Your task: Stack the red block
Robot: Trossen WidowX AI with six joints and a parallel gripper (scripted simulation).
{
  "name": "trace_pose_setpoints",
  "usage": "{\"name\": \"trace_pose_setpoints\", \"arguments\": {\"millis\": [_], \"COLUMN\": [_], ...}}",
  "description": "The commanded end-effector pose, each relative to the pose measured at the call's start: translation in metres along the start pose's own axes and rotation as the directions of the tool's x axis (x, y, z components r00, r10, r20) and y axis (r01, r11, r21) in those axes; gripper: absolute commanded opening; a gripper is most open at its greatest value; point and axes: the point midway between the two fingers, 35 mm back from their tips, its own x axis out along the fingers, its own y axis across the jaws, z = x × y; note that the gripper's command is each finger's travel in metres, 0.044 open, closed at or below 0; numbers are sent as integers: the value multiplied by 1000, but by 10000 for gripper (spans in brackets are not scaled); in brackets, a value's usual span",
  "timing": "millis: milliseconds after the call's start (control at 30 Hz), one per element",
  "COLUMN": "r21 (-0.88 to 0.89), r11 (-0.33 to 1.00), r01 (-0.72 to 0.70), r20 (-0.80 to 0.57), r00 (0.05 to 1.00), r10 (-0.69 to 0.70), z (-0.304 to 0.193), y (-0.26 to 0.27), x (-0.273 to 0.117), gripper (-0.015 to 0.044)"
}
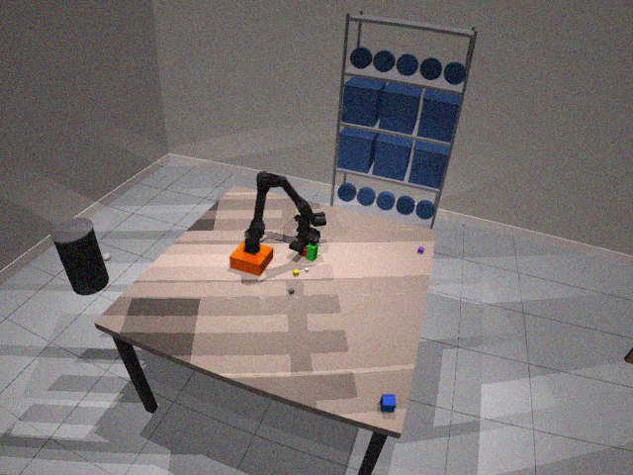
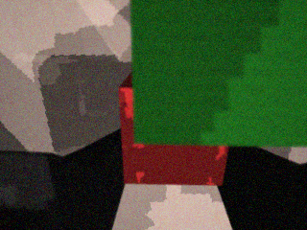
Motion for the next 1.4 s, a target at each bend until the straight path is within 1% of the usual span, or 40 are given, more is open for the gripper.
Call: {"name": "trace_pose_setpoints", "arguments": {"millis": [0, 133, 800, 1100, 1367], "r21": [5, 5, 5, 5, 6], "r11": [1000, 1000, 1000, 1000, 1000], "r01": [-3, -3, -3, -3, -2], "r20": [-2, -2, -1, -1, 3], "r00": [1000, 1000, 1000, 1000, 1000], "r10": [3, 3, 3, 3, 2], "z": [0, 0, 1, 3, 44], "y": [1, 1, 0, 0, -7], "x": [-1, -13, -116, -120, -120], "gripper": [105, 0, 0, 0, 0]}}
